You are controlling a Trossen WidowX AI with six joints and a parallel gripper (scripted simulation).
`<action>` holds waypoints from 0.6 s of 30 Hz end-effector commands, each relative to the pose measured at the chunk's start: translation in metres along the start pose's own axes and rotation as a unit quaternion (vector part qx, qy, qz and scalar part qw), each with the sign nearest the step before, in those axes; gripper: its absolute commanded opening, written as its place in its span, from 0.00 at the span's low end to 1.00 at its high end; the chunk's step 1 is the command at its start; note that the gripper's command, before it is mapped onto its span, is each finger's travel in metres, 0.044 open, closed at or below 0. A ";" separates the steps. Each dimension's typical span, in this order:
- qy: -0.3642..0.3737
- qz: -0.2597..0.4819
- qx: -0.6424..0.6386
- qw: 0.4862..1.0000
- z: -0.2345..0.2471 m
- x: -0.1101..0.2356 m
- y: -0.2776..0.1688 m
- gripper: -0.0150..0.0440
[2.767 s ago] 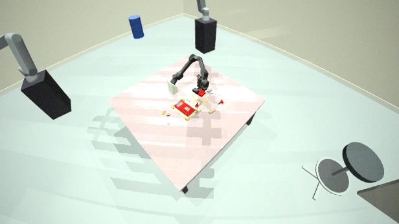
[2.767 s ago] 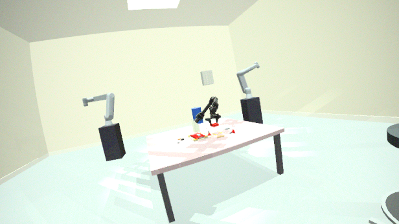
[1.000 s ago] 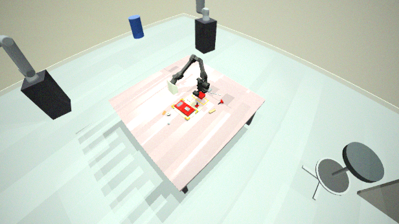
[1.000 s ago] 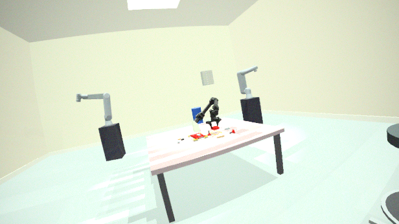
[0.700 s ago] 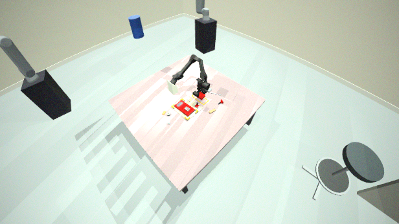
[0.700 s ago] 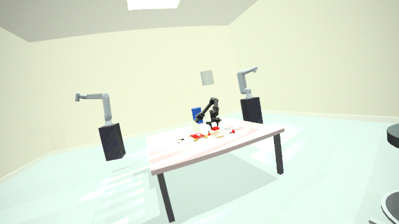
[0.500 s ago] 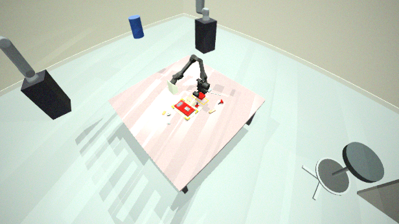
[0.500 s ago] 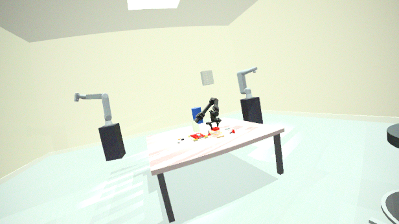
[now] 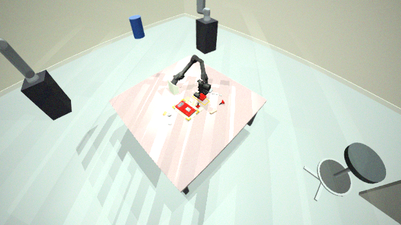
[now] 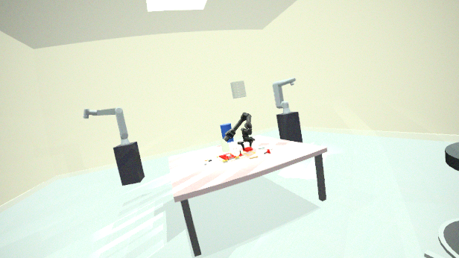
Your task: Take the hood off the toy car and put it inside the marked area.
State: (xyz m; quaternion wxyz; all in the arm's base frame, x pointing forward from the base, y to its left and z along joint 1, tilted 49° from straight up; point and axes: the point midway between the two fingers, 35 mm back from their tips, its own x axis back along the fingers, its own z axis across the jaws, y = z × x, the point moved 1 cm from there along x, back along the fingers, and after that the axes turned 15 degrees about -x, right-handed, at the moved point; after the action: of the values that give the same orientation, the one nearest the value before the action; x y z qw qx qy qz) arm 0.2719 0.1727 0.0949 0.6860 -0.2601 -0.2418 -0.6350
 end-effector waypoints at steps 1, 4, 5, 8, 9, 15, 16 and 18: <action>0.000 0.001 -0.003 1.000 -0.001 -0.003 -0.001 0.25; 0.000 0.001 -0.003 1.000 -0.001 -0.003 -0.001 0.25; 0.000 0.001 -0.003 1.000 -0.001 -0.003 -0.001 0.25; 0.000 0.001 -0.003 1.000 -0.001 -0.004 -0.001 0.25; 0.000 0.001 -0.003 1.000 -0.001 -0.005 -0.001 0.25; 0.000 0.001 -0.003 1.000 -0.001 -0.008 -0.001 0.25; 0.000 0.001 -0.003 1.000 -0.001 -0.008 -0.001 0.25; 0.000 0.001 -0.003 1.000 -0.001 -0.009 -0.001 0.25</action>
State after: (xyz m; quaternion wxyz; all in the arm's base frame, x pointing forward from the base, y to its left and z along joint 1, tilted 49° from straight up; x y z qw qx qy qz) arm 0.2703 0.1779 0.0900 0.6868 -0.2604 -0.2401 -0.6347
